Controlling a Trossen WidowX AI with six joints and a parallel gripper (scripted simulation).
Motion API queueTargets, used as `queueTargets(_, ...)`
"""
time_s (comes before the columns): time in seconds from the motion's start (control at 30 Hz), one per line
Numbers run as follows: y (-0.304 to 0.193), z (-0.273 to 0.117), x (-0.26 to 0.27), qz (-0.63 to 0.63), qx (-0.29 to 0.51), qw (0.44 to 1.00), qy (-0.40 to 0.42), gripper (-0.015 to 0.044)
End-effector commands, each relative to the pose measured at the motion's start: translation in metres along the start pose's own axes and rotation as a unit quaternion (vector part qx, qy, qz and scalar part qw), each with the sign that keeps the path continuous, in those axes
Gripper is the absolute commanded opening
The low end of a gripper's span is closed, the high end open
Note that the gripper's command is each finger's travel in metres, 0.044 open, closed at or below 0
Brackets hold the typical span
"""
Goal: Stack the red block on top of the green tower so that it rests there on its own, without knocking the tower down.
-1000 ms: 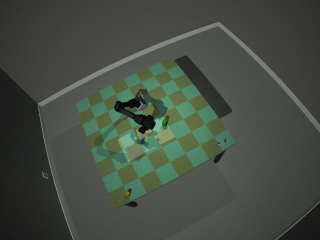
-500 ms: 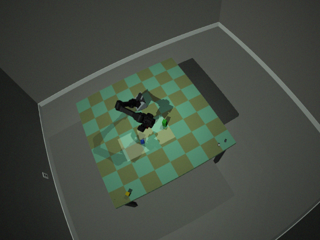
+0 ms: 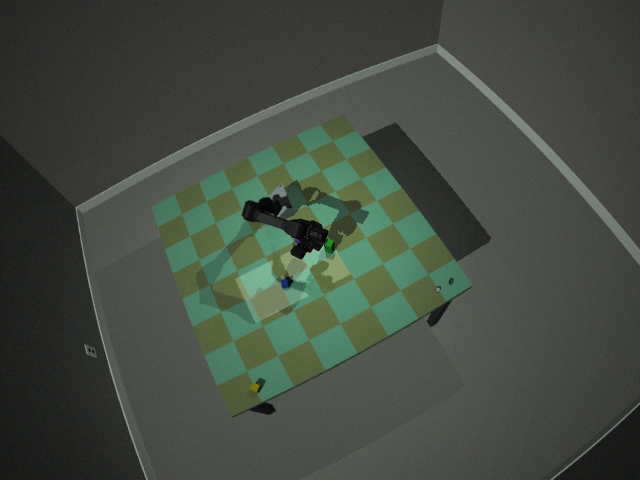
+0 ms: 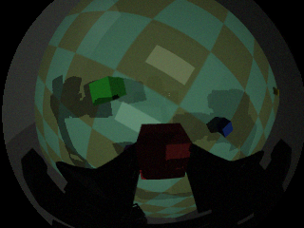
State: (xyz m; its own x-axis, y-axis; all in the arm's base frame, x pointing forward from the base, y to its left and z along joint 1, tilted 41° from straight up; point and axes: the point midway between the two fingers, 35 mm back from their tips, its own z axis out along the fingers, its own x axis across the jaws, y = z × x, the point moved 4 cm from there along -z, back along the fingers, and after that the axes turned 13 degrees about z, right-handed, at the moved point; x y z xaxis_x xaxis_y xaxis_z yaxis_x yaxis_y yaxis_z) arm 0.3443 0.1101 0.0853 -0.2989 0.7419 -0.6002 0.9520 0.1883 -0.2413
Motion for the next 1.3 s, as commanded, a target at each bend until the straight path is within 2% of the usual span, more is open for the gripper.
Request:
queueTargets(0.0,0.01,-0.001,0.022,0.003,-0.001,1.0,0.003,0.0)
queueTargets(0.47,0.031,0.003,0.099,0.004,-0.001,1.0,0.002,0.0)
queueTargets(1.27,0.031,0.045,0.098,0.004,-0.001,1.0,0.001,0.0)
